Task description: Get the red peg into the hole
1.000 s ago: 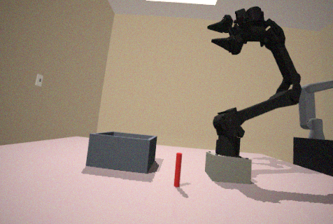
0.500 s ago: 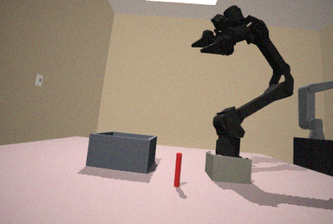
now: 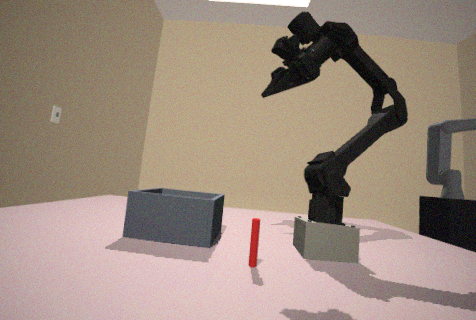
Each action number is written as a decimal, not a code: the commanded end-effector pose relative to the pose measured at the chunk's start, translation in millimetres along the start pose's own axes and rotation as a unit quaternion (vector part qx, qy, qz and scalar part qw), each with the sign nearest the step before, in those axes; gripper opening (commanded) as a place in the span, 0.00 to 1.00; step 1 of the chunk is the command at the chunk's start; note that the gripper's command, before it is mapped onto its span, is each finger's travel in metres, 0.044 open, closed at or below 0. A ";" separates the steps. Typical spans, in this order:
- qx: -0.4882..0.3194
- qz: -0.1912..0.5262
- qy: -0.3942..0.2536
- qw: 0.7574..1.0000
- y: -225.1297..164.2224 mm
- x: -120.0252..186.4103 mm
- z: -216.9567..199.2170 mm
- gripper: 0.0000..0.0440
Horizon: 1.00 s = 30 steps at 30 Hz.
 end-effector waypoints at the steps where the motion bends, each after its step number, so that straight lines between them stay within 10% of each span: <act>1: -0.053 0.054 -0.005 0.997 -4.0 -19.3 5.9 1.00; 30: -0.346 0.338 -0.193 0.854 -58.7 -139.8 72.3 1.00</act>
Point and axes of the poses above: the point midway between the two fingers, 35 mm back from their tips, its own x axis back along the fingers, its own z axis across the jaws, y = z × x, the point moved 6 cm from there along x, back along the fingers, and after that the axes turned 14 degrees about -x, right-handed, at the moved point
